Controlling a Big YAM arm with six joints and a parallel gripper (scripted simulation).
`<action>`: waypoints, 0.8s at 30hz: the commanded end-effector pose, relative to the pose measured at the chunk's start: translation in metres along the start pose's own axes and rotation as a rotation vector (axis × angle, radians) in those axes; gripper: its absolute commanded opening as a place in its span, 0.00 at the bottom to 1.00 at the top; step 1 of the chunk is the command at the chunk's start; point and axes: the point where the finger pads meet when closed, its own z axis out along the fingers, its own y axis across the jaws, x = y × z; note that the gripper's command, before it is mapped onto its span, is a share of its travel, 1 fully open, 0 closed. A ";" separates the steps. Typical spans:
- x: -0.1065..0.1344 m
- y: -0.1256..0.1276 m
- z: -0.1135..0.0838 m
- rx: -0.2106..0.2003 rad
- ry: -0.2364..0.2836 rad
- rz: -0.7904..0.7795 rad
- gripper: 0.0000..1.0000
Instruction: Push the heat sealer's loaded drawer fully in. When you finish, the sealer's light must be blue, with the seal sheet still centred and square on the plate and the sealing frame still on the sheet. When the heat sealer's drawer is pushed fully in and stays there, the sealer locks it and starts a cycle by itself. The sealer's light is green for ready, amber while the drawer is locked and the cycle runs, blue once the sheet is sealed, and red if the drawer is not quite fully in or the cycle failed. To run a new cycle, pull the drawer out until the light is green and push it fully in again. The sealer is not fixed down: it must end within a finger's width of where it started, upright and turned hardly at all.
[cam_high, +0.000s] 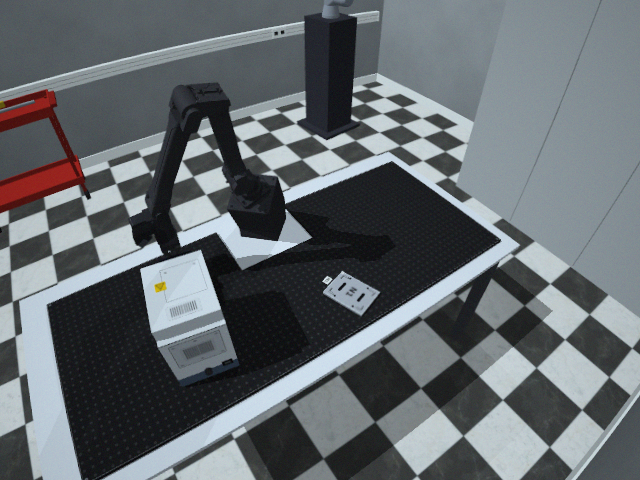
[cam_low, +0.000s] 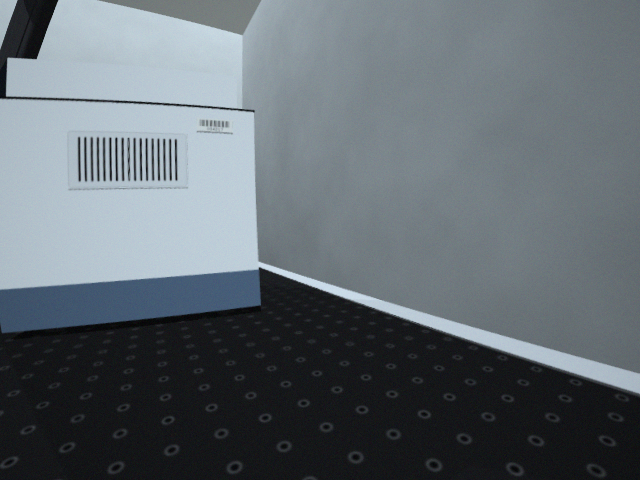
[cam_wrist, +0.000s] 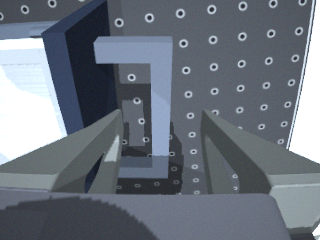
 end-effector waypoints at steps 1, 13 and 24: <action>0.005 0.002 0.012 -0.002 0.014 0.008 0.45; 0.007 -0.001 0.017 0.001 0.019 0.019 0.45; 0.007 -0.001 0.017 0.001 0.019 0.019 0.45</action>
